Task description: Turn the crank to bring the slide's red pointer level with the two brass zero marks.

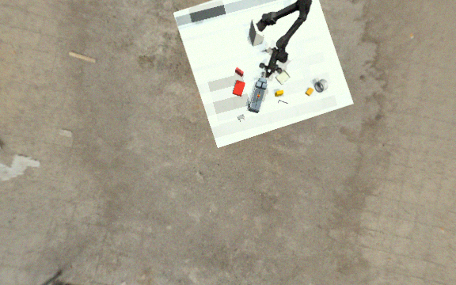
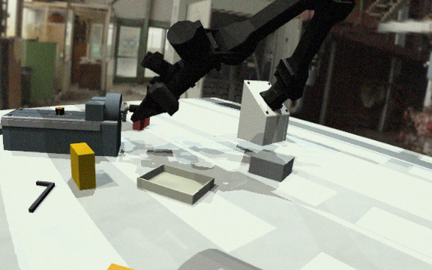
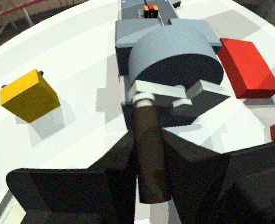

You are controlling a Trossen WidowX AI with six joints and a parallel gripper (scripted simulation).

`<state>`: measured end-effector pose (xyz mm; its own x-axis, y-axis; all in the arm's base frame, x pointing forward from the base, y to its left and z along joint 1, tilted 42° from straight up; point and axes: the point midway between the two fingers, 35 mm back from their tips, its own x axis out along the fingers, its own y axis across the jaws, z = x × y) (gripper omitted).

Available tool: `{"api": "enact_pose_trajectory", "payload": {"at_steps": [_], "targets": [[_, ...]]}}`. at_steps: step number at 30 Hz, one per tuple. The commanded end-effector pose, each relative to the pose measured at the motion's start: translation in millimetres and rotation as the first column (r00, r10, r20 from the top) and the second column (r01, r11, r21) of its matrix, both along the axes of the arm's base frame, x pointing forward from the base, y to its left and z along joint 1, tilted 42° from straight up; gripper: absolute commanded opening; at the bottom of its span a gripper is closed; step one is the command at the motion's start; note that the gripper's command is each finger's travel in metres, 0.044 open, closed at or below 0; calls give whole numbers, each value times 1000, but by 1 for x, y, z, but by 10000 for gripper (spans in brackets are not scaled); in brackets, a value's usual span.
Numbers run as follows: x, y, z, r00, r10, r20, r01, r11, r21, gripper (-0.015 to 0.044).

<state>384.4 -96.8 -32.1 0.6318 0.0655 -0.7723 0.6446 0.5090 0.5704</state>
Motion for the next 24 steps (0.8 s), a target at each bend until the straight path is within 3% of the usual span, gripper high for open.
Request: {"api": "enact_pose_trajectory", "payload": {"at_steps": [1, 24], "targets": [[-1, -1, 1, 1000, -1, -1, 1, 1000, 2, 0], [-15, -23, 4, 1000, -1, -2, 1, 1000, 1, 0]]}}
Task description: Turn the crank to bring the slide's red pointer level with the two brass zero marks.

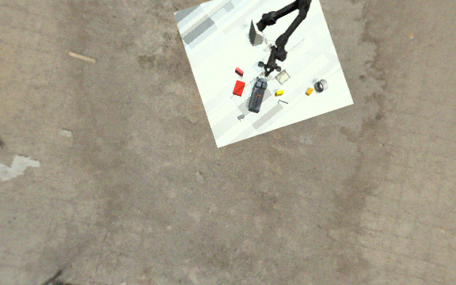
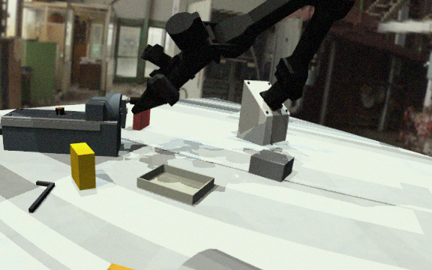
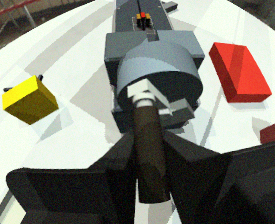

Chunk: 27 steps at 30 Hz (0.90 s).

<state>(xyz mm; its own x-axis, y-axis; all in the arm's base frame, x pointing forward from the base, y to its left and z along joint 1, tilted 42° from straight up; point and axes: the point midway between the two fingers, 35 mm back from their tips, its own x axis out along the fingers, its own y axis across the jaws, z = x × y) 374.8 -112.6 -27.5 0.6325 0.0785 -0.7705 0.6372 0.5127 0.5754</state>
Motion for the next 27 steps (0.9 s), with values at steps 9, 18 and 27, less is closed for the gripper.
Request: {"api": "enact_pose_trajectory", "payload": {"at_steps": [9, 18, 27], "targets": [[-9, -10, -3, 1000, -13, -4, 13, 1000, -6, 0], [-12, -13, -5, 1000, -13, -4, 13, 1000, -6, 0], [-14, -13, -7, 1000, -13, -4, 13, 1000, -6, 0]]}}
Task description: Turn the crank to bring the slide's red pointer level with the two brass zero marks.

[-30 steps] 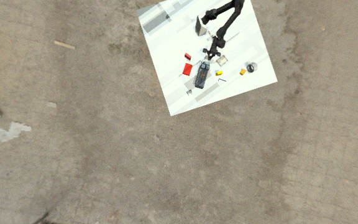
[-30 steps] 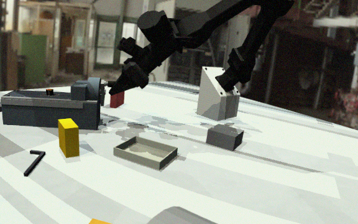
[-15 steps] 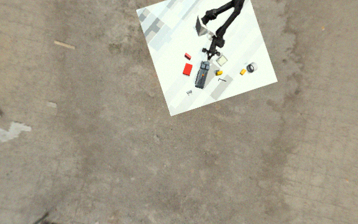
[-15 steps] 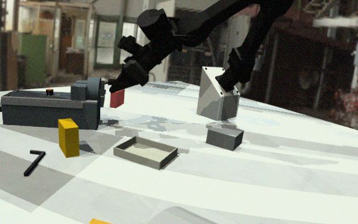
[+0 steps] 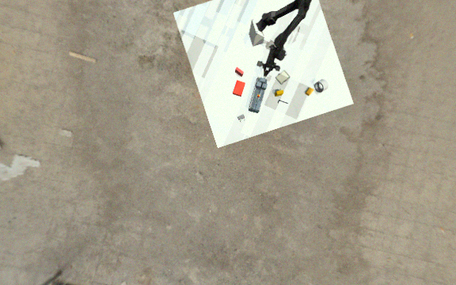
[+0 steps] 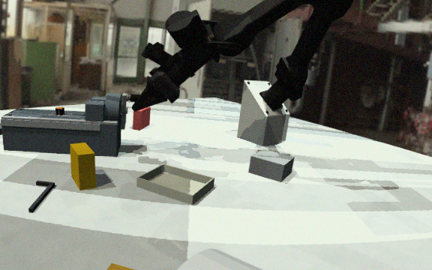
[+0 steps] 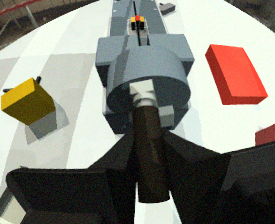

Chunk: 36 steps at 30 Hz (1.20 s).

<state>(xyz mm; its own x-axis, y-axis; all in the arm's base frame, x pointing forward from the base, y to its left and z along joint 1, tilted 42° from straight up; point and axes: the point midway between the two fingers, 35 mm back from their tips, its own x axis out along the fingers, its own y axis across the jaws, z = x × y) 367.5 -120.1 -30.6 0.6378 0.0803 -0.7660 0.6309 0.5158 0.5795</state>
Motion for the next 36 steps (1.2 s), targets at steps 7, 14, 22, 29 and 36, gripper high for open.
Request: {"api": "enact_pose_trajectory", "payload": {"at_steps": [7, 14, 22, 29, 36], "targets": [[-7, -6, -5, 1000, -17, -12, 17, 1000, -6, 0], [-8, -7, -6, 1000, -17, -12, 17, 1000, -6, 0], [-8, -7, -7, 1000, -17, -12, 17, 1000, -6, 0], [-9, -7, -7, 1000, -17, -12, 17, 1000, -6, 0], [-9, -7, -8, 1000, -17, -12, 17, 1000, -6, 0]]}}
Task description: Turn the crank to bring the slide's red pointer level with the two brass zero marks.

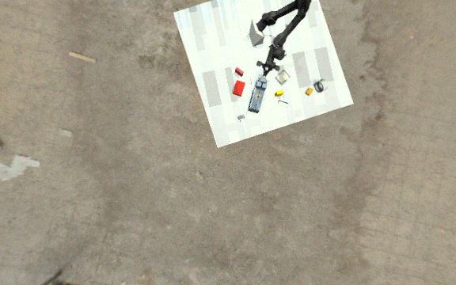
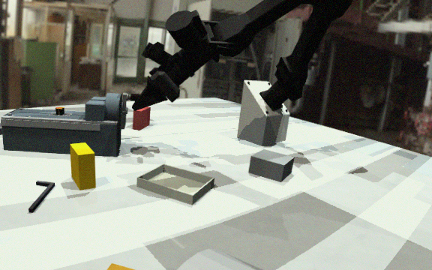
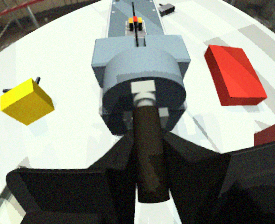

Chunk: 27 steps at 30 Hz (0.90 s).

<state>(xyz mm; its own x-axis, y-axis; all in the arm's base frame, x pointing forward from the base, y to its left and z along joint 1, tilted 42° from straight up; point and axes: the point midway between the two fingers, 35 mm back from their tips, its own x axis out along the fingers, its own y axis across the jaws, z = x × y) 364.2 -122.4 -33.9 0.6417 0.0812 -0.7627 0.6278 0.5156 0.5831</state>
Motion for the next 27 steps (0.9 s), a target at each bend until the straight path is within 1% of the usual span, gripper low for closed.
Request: {"api": "enact_pose_trajectory", "payload": {"at_steps": [1, 27], "targets": [[-6, -5, -5, 1000, -18, -17, 17, 1000, -7, 0], [-8, -6, -7, 1000, -18, -17, 17, 1000, -7, 0]]}}
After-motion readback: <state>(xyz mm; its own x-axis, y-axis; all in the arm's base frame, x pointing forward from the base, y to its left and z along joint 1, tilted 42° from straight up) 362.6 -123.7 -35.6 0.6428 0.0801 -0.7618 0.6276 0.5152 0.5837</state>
